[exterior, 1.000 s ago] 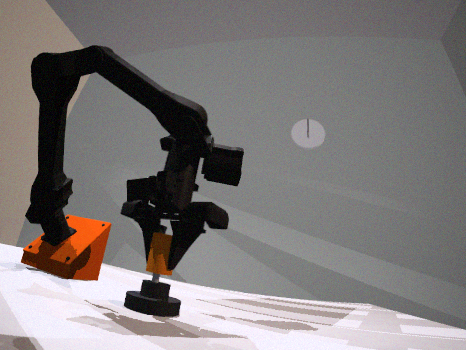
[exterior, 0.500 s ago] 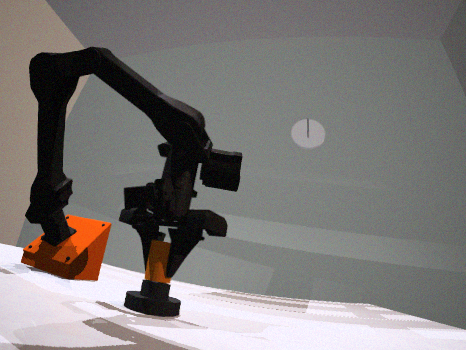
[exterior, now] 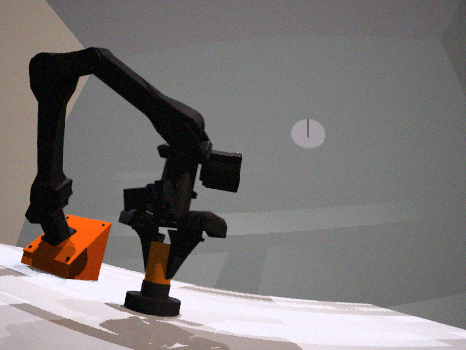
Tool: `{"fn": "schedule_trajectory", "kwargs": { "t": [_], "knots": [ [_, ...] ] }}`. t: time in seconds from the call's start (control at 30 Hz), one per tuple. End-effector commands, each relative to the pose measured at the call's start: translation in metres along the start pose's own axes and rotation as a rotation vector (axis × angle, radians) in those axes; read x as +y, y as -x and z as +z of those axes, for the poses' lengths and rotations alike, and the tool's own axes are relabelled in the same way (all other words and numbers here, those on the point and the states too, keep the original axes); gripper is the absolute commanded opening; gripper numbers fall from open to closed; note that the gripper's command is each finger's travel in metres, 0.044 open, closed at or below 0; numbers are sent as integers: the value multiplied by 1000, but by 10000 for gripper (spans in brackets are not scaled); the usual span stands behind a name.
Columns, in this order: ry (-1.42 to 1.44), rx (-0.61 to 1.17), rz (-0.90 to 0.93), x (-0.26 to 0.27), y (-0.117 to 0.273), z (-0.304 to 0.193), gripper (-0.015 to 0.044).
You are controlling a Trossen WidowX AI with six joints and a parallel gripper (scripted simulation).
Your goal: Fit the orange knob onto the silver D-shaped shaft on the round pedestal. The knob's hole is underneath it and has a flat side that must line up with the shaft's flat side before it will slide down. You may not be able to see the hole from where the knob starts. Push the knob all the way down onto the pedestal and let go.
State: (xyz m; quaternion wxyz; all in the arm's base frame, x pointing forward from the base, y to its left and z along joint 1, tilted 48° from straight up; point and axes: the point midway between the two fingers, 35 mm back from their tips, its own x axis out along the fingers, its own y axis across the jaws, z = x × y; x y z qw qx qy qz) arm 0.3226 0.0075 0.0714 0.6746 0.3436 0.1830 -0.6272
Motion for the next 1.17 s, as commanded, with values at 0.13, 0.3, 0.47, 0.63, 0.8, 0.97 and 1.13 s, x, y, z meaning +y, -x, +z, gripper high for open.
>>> {"fn": "schedule_trajectory", "kwargs": {
  "t": [0.13,0.3,0.47,0.63,0.8,0.97,1.13],
  "knots": [
    [0,0,0,0,0,0,289],
    [0,0,0,0,0,0,420],
    [0,0,0,0,0,0,440],
    [0,1,0,0,3,0,440],
    [2,7,-2,3,62,-3,440],
    [2,3,-1,2,96,-2,440],
    [2,3,-1,3,96,-2,440]
  ]
}}
